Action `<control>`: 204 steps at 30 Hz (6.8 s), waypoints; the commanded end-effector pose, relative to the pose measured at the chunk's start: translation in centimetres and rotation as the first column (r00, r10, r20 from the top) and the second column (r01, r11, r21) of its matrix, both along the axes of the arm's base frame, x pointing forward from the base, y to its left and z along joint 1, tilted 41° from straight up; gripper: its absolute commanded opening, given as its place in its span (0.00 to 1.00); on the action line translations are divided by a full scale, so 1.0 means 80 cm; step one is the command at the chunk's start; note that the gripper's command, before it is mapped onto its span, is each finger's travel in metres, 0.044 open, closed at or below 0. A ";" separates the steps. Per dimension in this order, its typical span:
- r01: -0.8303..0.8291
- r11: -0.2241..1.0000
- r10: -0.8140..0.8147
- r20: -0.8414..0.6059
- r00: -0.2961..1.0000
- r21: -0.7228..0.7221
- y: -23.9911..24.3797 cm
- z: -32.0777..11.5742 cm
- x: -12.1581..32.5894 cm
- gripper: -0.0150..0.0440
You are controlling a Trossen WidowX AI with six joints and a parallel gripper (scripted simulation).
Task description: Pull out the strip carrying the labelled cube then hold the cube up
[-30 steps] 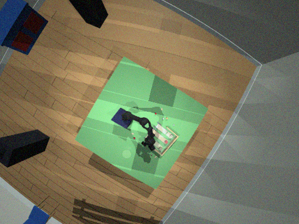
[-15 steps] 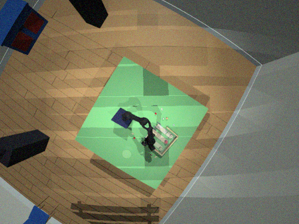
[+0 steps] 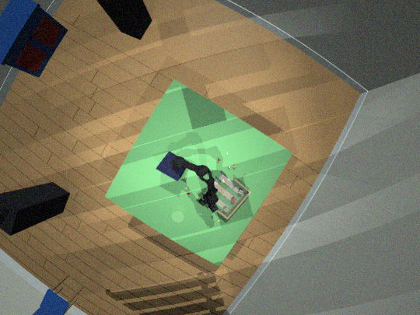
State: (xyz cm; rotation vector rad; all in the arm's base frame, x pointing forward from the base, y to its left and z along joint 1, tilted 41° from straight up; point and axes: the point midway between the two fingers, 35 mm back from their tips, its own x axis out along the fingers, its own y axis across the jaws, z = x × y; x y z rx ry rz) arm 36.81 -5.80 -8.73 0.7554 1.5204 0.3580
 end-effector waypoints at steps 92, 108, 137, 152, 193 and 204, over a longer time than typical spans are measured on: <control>-0.002 1.000 0.002 -0.012 1.000 0.008 0.039 0.010 -0.174 0.25; -0.002 1.000 0.002 -0.013 1.000 0.008 0.045 0.013 -0.203 0.25; -0.002 1.000 0.002 -0.015 1.000 0.008 0.050 0.016 -0.228 0.25; -0.002 1.000 0.002 -0.015 1.000 0.008 0.050 0.016 -0.228 0.25; 0.011 1.000 -0.011 -0.019 1.000 0.005 -0.039 0.048 -0.082 1.00; 0.011 1.000 -0.011 -0.016 1.000 0.004 -0.057 0.047 -0.028 1.00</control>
